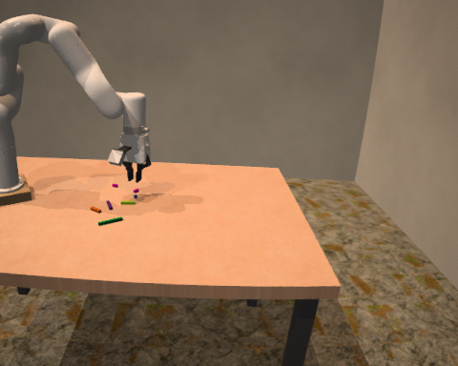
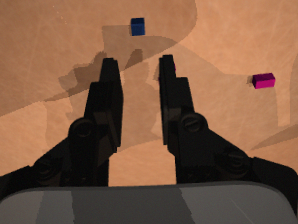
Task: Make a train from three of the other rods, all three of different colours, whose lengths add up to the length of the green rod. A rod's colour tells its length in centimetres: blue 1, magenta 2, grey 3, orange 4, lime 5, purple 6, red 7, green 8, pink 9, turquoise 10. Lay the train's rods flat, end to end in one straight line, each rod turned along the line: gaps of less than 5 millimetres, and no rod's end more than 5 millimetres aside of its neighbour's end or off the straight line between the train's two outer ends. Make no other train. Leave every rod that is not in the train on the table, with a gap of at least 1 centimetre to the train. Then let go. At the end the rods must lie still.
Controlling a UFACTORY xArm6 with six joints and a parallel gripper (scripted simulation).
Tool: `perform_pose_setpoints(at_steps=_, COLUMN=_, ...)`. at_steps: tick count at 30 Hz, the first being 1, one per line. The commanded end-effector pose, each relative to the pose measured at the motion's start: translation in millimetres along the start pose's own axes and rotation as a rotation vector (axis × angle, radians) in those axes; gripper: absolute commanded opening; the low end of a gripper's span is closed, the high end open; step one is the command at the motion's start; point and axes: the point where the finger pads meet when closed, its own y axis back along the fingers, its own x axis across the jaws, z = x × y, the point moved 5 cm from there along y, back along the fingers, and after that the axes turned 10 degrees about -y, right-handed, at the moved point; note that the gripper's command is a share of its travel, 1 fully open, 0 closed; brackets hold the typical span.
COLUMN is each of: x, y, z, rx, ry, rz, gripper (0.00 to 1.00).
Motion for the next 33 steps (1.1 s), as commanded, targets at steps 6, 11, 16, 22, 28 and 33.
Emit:
perform_pose_setpoints(at_steps=6, x=-1, y=-3, z=1, rx=-0.002, ry=0.0, rz=-0.003, gripper=0.24)
perform_pose_setpoints(at_steps=11, x=-1, y=-9, z=1, rx=-0.002, ry=0.0, rz=-0.003, gripper=0.24)
perform_pose_setpoints(at_steps=16, x=-1, y=-13, z=1, rx=-0.002, ry=0.0, rz=-0.003, gripper=0.24)
perform_pose_setpoints(at_steps=22, x=-1, y=-23, z=1, rx=-0.002, ry=0.0, rz=-0.003, gripper=0.24)
perform_pose_setpoints(at_steps=28, x=-1, y=-32, z=1, rx=-0.002, ry=0.0, rz=-0.003, gripper=0.24)
perform_pose_setpoints(at_steps=33, x=-1, y=-37, z=1, rx=-0.002, ry=0.0, rz=-0.003, gripper=0.24)
